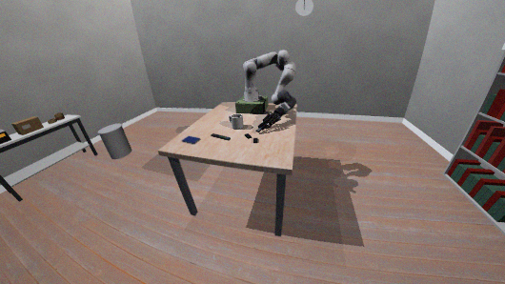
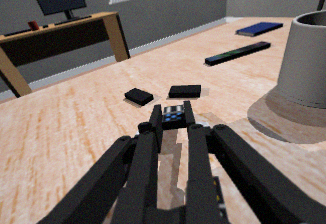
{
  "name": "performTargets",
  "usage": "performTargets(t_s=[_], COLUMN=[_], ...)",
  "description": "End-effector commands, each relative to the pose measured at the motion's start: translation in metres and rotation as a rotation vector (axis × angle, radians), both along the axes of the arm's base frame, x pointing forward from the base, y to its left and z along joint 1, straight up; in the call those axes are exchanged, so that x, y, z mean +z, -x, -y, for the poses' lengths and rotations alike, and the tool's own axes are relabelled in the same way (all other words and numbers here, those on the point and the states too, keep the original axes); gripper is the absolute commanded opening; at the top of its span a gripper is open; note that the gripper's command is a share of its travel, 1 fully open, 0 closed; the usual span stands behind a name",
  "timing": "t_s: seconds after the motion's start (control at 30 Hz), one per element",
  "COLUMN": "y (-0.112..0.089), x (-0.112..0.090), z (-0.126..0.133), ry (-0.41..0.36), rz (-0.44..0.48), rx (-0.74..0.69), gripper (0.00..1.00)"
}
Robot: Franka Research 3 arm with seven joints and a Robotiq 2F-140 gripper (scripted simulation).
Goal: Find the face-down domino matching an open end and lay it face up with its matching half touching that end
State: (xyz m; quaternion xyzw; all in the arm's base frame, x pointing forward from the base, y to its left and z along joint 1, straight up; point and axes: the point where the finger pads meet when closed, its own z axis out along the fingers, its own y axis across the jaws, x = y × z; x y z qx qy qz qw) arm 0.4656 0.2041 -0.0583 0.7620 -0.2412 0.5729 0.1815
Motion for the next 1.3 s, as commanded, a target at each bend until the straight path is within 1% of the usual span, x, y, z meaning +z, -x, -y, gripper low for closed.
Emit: performTargets(t_s=[0.0, 0.77, 1.27], y=[0.0, 0.0, 0.0], x=[-0.001, -0.011, -0.013], z=[-0.001, -0.001, -0.001], ry=[-0.001, -0.001, -0.001], rz=[0.003, 0.003, 0.003], rx=[0.0, 0.0, 0.0], gripper=[0.23, 0.23, 0.23])
